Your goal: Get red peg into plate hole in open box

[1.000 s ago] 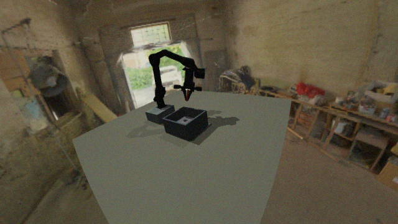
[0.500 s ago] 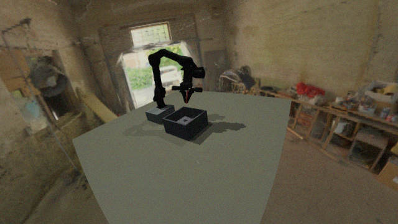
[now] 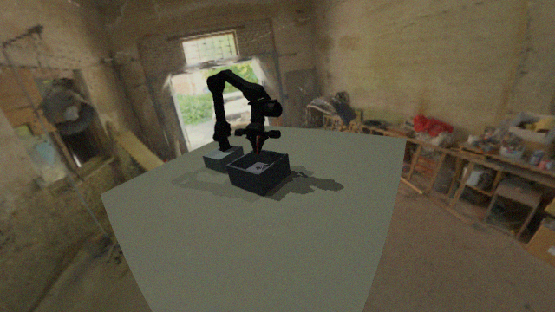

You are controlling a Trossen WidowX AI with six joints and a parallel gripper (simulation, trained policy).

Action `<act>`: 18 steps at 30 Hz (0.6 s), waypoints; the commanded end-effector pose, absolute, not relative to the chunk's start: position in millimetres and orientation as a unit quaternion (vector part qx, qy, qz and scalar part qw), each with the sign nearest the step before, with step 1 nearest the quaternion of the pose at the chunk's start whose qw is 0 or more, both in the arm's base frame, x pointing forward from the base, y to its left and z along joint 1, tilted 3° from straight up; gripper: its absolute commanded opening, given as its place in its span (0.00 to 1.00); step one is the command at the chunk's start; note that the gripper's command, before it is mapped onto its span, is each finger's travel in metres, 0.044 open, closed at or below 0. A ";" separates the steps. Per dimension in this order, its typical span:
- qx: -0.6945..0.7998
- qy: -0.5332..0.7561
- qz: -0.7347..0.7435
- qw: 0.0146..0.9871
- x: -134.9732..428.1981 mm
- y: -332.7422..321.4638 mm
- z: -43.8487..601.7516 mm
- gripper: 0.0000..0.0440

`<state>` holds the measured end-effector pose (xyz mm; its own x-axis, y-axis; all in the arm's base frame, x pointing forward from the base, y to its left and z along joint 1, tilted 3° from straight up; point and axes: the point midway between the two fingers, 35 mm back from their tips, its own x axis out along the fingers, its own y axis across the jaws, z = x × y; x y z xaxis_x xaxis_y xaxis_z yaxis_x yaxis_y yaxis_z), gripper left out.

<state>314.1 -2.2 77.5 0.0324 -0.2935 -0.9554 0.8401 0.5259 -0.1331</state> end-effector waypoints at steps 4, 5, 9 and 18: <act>0.247 0.573 -0.396 0.674 328.1 -23.1 61.2 0.00; 0.247 0.575 -0.391 0.674 329.5 -25.1 58.4 0.00; 0.245 0.588 -0.372 0.675 333.5 -30.3 46.0 0.00; 0.238 0.623 -0.338 0.665 333.5 -33.8 18.4 0.32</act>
<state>334.0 -32.3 30.2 0.0150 -0.1771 -0.9841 0.7616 0.6397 -0.1035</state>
